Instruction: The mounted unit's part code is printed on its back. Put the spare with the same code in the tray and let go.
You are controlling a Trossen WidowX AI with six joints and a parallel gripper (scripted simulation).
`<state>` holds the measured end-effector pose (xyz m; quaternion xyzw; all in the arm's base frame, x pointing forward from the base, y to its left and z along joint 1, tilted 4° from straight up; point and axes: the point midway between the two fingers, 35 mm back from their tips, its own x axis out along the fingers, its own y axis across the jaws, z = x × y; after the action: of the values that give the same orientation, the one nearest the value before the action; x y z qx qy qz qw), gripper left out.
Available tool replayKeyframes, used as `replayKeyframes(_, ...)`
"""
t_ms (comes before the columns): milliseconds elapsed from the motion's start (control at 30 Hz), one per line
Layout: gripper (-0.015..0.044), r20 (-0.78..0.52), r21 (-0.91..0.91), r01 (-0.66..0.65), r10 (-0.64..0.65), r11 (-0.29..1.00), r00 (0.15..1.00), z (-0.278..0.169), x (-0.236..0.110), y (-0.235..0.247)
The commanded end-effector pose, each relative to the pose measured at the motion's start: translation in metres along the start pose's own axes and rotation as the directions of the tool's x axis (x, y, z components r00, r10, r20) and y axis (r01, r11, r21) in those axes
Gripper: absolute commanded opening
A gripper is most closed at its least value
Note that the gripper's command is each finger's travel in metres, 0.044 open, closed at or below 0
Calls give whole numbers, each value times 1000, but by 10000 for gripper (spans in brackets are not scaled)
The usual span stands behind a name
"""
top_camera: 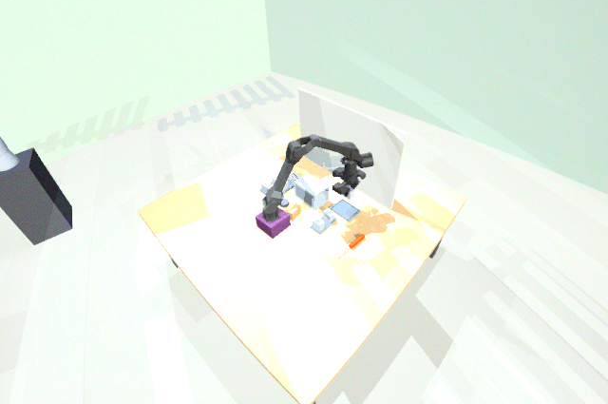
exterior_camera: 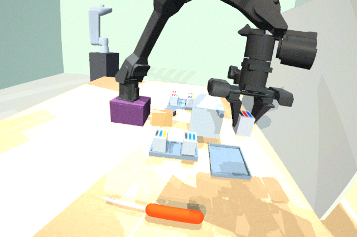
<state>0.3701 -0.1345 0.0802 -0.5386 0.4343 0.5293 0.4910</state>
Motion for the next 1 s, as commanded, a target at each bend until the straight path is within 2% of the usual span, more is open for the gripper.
replayKeyframes(0, 0, 4, 4, -2, 2, 1000, 1000, 1, 5, 0)
replayKeyframes(967, 0, 5, 4, -2, 2, 1000, 1000, 1, 33, 1)
